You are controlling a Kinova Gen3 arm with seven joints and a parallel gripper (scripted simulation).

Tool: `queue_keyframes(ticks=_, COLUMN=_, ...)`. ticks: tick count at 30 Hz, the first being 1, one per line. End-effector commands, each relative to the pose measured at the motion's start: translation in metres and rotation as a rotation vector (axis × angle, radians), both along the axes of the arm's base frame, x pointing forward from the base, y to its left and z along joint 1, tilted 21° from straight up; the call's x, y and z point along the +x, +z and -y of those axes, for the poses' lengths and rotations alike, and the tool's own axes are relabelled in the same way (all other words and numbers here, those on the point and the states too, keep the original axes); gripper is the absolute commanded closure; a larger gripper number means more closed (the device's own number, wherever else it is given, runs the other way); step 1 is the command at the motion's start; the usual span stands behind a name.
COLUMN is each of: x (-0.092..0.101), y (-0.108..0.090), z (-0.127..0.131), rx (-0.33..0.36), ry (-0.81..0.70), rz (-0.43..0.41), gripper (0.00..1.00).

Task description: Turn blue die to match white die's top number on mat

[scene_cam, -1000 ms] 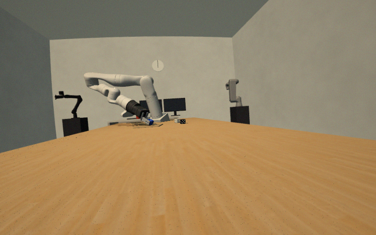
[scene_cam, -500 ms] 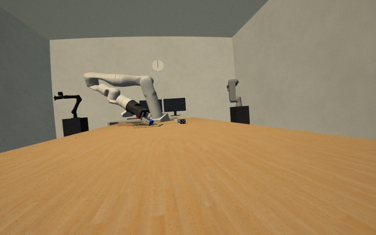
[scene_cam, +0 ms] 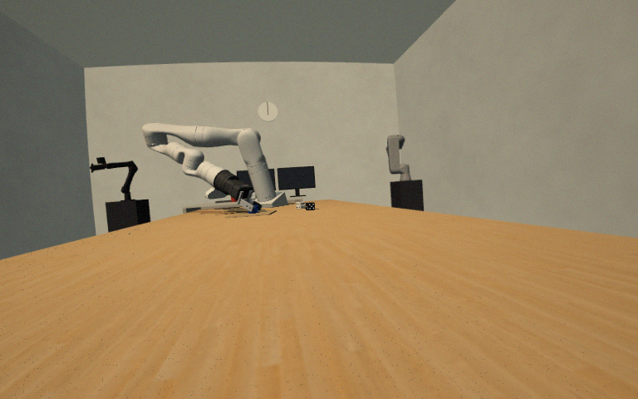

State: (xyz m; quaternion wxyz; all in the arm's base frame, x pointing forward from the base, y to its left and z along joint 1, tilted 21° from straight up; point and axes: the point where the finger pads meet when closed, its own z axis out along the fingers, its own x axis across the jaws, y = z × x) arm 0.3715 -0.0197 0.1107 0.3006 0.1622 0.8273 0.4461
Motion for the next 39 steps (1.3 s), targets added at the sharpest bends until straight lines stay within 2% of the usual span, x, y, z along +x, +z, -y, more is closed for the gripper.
queue_keyframes(ticks=1, x=0.0024, y=-0.0003, z=0.0015, rx=-0.007, ry=0.000, rz=0.010, gripper=0.27)
queue_keyframes(ticks=2, x=0.0024, y=-0.0003, z=0.0015, rx=-0.007, ry=0.000, rz=0.010, gripper=0.21)
queue_keyframes(ticks=39, x=0.0024, y=-0.0003, z=0.0015, rx=-0.007, ry=0.000, rz=0.010, gripper=0.21)
